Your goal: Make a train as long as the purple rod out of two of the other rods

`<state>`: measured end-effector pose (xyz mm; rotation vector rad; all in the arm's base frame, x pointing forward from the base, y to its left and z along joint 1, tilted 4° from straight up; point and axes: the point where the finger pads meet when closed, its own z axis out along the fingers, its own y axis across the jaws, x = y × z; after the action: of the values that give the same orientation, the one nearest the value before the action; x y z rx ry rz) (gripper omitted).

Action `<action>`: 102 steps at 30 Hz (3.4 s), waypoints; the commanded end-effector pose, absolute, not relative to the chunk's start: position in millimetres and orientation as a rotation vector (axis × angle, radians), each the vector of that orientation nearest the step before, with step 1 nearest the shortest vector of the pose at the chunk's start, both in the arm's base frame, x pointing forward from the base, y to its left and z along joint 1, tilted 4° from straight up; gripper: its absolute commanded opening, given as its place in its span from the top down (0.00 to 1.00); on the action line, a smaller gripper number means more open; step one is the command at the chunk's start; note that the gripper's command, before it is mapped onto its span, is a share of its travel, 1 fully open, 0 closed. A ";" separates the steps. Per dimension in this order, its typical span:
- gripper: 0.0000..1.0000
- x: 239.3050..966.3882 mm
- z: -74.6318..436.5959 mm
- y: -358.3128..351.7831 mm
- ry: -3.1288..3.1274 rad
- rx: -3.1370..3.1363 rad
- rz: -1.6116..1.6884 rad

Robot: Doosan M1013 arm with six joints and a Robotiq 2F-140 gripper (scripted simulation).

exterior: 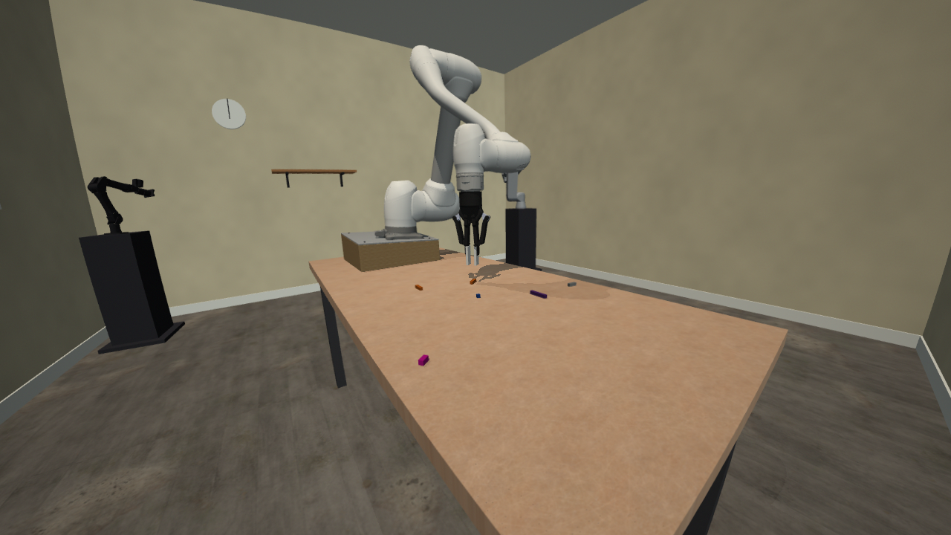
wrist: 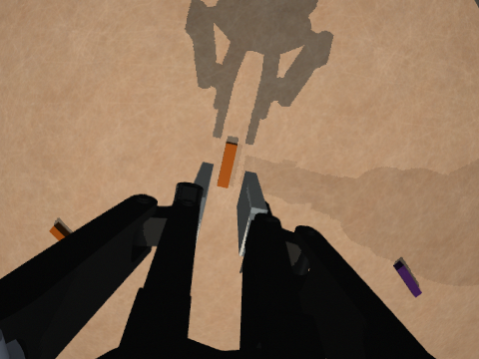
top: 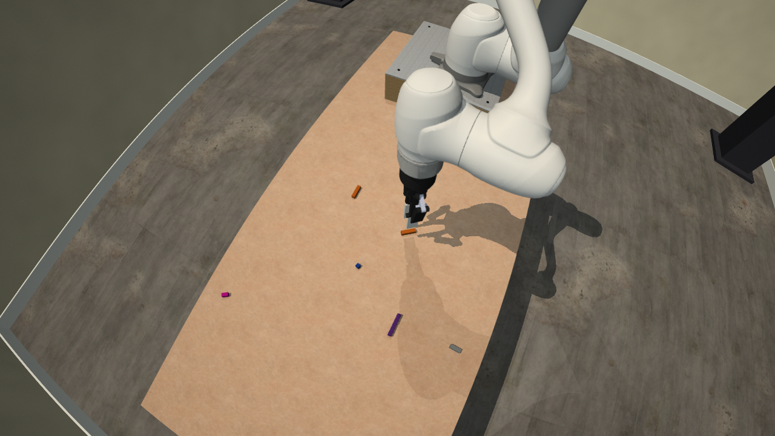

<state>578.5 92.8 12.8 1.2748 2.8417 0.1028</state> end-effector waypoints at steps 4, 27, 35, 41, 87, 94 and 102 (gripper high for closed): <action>0.77 578.8 7.1 93.1 2.842 1.275 0.103; 0.77 580.3 -21.6 94.6 2.842 1.275 0.103; 0.77 580.7 -30.4 95.0 2.842 1.275 0.103; 0.77 580.9 -33.0 95.2 2.842 1.275 0.103; 0.77 580.9 -34.8 95.3 2.842 1.275 0.103; 0.77 581.0 -36.2 95.3 2.842 1.275 0.103; 0.77 581.4 -43.2 95.7 2.842 1.275 0.103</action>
<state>581.2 95.6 -41.6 1.2748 2.8417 0.1028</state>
